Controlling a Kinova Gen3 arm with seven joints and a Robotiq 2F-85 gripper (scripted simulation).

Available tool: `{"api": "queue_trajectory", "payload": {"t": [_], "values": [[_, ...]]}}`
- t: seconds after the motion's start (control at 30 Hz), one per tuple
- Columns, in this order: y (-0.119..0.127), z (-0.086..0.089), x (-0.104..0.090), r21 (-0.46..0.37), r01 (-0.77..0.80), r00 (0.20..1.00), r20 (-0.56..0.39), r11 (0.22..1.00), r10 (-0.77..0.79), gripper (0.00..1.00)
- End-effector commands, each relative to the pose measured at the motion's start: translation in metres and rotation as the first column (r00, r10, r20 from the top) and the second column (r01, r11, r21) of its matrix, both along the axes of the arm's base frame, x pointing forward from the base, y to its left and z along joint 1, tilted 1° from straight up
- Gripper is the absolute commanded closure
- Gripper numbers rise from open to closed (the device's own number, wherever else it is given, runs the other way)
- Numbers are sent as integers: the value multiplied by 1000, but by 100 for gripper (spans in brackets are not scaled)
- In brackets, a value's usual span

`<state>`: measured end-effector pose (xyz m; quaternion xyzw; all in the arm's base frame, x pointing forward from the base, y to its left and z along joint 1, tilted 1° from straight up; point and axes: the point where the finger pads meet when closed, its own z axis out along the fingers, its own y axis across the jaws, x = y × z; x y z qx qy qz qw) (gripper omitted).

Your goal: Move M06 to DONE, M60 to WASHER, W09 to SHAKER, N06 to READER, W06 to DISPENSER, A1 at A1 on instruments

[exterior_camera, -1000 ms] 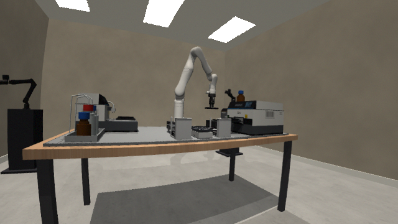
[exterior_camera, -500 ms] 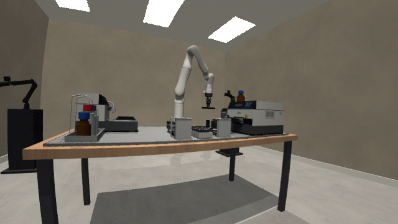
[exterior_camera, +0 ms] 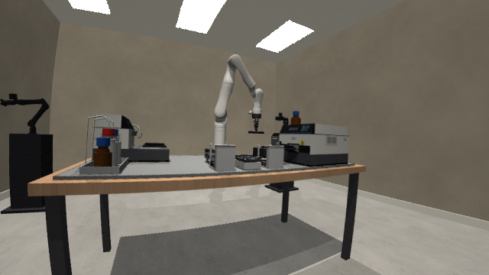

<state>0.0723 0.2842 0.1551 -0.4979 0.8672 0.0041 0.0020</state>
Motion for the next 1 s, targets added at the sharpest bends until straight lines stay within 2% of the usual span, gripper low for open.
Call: {"api": "queue_trajectory", "payload": {"t": [0.0, 0.33, 0.67, 0.97], "values": [[-4, 0, 8, 2, 3, 1000, -1, 1000, -3, 6], [-17, 0, 38, 1, 119, 993, -2, 993, -119, 6], [-28, 0, 61, 1, 124, 992, -2, 992, -124, 6], [-40, 0, 89, 1, 227, 974, -3, 974, -227, 6]]}}
